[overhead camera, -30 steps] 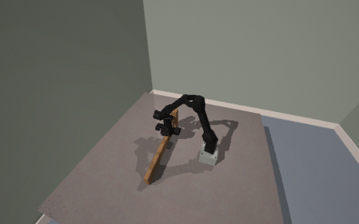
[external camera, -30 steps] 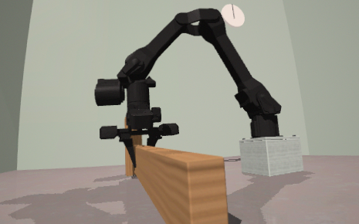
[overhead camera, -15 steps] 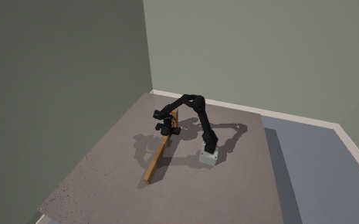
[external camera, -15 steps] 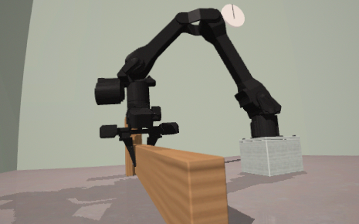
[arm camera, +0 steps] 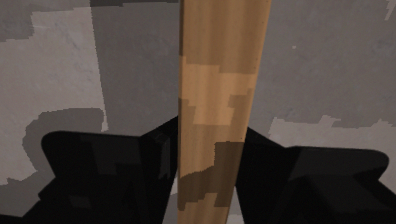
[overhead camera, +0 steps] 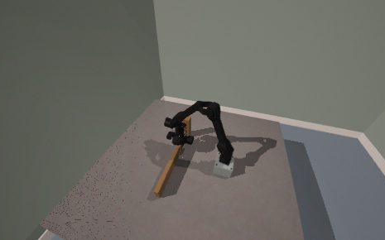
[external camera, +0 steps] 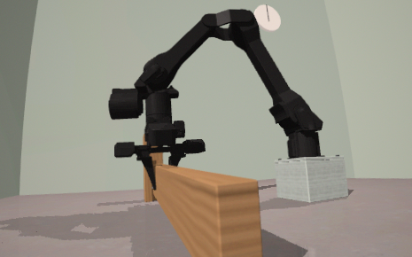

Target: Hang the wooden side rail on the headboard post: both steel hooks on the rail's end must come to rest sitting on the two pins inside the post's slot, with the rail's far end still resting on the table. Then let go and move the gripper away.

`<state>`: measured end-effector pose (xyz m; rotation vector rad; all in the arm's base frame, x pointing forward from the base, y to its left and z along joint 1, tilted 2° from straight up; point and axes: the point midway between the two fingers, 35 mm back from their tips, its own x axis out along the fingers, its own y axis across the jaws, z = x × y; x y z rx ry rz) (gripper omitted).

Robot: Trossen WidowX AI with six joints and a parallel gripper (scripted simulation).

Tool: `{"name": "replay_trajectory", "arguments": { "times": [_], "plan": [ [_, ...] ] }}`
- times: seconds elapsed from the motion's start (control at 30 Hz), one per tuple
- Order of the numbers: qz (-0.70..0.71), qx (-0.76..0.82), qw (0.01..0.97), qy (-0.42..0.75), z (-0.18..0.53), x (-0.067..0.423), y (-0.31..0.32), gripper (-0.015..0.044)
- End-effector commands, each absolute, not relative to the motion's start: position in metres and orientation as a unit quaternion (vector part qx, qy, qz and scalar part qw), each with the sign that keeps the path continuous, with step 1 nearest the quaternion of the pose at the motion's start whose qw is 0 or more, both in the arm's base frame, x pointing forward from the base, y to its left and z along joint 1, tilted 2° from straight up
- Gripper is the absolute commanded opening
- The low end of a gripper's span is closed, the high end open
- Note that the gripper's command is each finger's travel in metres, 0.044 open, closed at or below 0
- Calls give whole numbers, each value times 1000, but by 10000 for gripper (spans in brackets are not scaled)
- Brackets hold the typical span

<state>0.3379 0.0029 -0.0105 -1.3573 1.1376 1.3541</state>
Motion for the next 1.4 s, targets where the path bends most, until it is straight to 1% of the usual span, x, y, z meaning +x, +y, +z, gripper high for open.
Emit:
{"name": "replay_trajectory", "arguments": {
  "times": [0.0,1.37],
  "plan": [
    [542,-553,444,452,-4,343,3,0],
    [542,-553,444,452,3,343,3,0]
  ]
}}
